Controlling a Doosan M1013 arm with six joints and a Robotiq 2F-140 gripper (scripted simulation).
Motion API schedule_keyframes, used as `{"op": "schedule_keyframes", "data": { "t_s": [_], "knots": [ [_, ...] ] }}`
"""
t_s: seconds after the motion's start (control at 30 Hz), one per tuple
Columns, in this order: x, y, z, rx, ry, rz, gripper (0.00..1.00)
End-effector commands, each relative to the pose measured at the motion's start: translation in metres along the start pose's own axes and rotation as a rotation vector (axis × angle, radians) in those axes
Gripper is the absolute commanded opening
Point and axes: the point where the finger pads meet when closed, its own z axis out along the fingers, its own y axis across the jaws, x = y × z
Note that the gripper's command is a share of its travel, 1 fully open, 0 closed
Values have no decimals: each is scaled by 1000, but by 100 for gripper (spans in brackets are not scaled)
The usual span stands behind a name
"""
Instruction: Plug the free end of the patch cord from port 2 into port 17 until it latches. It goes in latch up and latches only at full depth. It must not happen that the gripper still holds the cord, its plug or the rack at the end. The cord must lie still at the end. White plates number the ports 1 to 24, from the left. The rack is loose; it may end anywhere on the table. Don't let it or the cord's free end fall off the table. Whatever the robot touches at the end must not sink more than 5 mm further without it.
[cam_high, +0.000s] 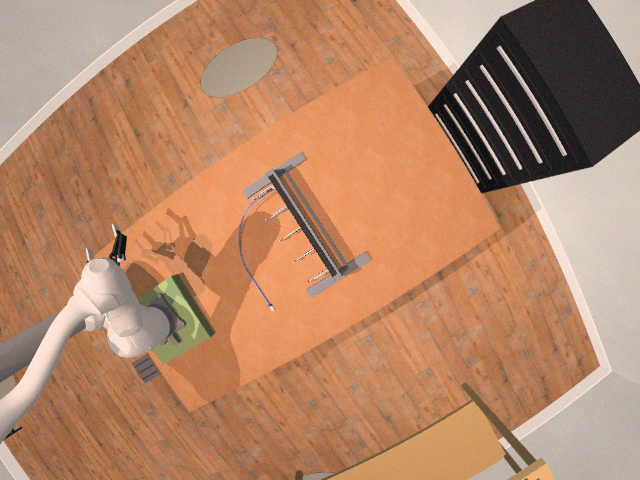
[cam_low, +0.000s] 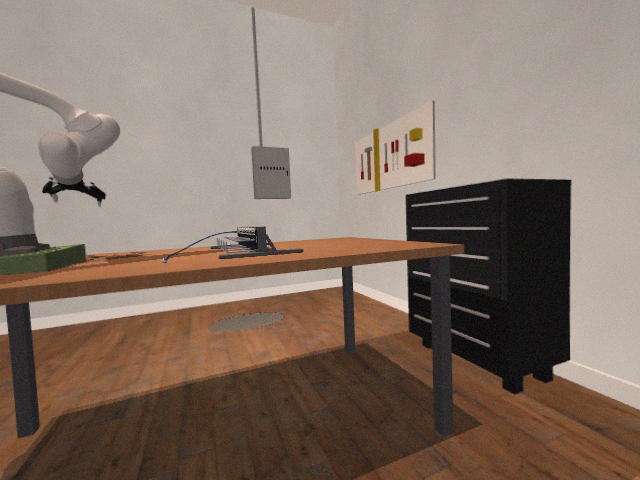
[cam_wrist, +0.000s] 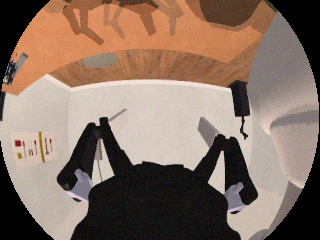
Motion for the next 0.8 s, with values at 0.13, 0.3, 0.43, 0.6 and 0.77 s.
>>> {"op": "schedule_keyframes", "data": {
  "t_s": [0.13,0.3,0.43,0.6,0.77],
  "knots": [
    [0,0,0,0,0,0,100],
    [0,0,0,0,0,0,100],
    [0,0,0,0,0,0,100],
    [1,-2,-1,1,4,-1,100],
    [25,-45,-18,25,118,-12,100]
  ]
}}
